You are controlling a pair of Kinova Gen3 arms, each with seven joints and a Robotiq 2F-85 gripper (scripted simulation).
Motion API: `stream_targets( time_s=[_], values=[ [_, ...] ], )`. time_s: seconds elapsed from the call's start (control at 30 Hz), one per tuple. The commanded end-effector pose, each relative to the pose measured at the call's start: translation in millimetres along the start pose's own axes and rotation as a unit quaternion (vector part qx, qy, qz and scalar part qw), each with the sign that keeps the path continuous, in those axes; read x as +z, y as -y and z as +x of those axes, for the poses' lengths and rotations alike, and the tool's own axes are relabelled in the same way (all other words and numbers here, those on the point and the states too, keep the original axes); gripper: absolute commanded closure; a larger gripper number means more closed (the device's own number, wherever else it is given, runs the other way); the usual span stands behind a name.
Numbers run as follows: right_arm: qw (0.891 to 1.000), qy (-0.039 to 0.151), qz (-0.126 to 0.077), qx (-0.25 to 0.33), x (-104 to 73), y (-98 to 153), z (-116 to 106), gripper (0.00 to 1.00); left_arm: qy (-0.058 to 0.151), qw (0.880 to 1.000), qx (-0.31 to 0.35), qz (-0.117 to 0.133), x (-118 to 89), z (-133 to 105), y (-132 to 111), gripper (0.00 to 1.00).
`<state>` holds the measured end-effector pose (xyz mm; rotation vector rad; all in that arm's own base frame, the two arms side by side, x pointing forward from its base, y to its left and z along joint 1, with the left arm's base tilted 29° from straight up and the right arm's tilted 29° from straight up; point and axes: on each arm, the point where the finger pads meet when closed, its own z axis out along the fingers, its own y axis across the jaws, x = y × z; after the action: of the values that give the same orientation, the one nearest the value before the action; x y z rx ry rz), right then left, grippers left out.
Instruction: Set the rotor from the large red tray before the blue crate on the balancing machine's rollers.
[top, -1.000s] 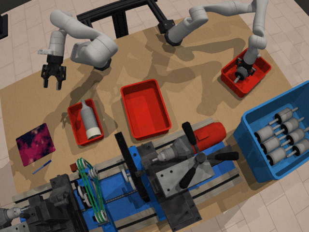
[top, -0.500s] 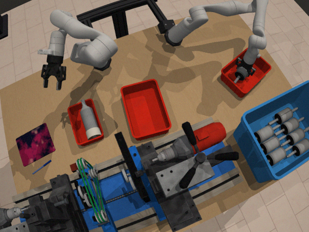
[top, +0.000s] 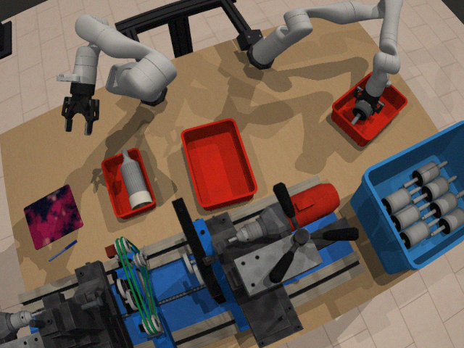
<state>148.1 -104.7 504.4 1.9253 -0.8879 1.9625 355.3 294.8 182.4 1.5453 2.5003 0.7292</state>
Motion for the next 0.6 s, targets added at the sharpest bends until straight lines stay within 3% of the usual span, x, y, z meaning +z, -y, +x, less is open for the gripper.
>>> stream_targets(
  time_s=[0.0,0.57],
  values=[
    [1.0,0.0,0.0,0.0,-0.1,-0.1,0.2,0.002,0.0,1.0,0.0,-0.001,-0.8,0.0,-0.7,0.903],
    [1.0,0.0,0.0,0.0,-0.1,-0.1,0.2,0.002,0.0,1.0,0.0,-0.001,-10.4,0.0,-0.7,0.903]
  ],
)
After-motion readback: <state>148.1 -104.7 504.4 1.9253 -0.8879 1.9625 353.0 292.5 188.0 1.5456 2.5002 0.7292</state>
